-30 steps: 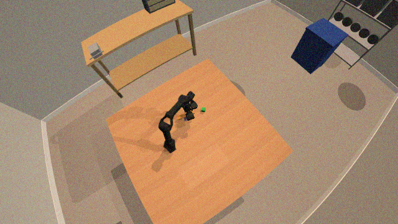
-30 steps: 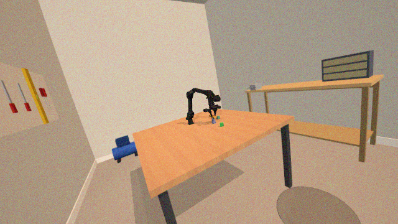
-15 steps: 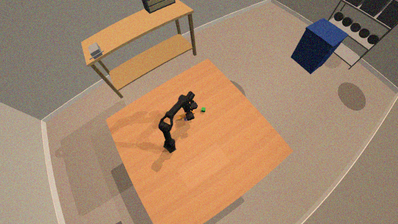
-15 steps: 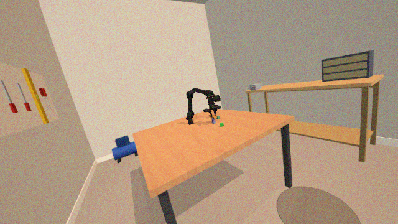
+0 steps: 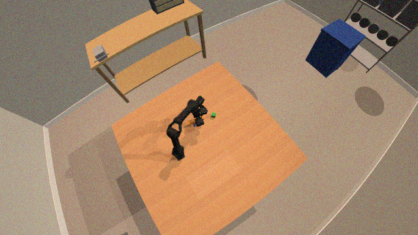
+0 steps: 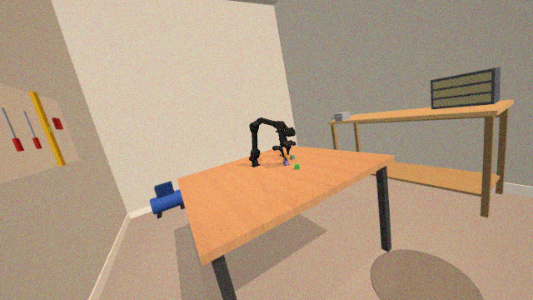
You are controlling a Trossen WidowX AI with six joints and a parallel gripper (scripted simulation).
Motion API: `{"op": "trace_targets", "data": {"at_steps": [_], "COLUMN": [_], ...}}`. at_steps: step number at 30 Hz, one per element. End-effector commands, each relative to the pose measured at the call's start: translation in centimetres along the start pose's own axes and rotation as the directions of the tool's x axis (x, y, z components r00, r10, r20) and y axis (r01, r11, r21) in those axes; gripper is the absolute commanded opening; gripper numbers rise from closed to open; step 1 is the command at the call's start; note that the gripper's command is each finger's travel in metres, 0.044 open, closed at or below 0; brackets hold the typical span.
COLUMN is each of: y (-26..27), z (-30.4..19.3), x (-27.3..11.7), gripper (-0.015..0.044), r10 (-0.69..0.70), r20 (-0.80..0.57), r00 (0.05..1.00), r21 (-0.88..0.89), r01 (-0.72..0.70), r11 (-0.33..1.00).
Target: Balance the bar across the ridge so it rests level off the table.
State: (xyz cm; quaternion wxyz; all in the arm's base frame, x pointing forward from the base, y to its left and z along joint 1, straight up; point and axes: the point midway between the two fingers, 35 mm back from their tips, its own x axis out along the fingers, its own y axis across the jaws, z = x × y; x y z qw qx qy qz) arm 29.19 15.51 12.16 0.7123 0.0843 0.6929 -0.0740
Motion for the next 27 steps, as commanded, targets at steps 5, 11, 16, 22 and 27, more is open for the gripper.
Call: {"op": "trace_targets", "data": {"at_steps": [5, 11, 16, 22, 27], "y": [0.04, 0.04, 0.03, 0.03, 0.03], "z": [-0.01, -0.01, -0.01, -0.01, -0.01], "x": [0.15, 0.20, 0.25, 0.29, 0.33], "gripper": [0.0000, 0.0000, 0.0000, 0.0000, 0.0000], "r10": [0.003, 0.003, 0.003, 0.003, 0.003], "r20": [-0.001, -0.001, -0.001, -0.001, -0.001], "r00": [1.000, 1.000, 1.000, 1.000, 1.000], "r21": [0.000, 0.000, 0.000, 0.000, 0.000], "r01": [-0.003, -0.003, -0.003, -0.003, -0.003], "r11": [1.000, 1.000, 1.000, 1.000, 1.000]}}
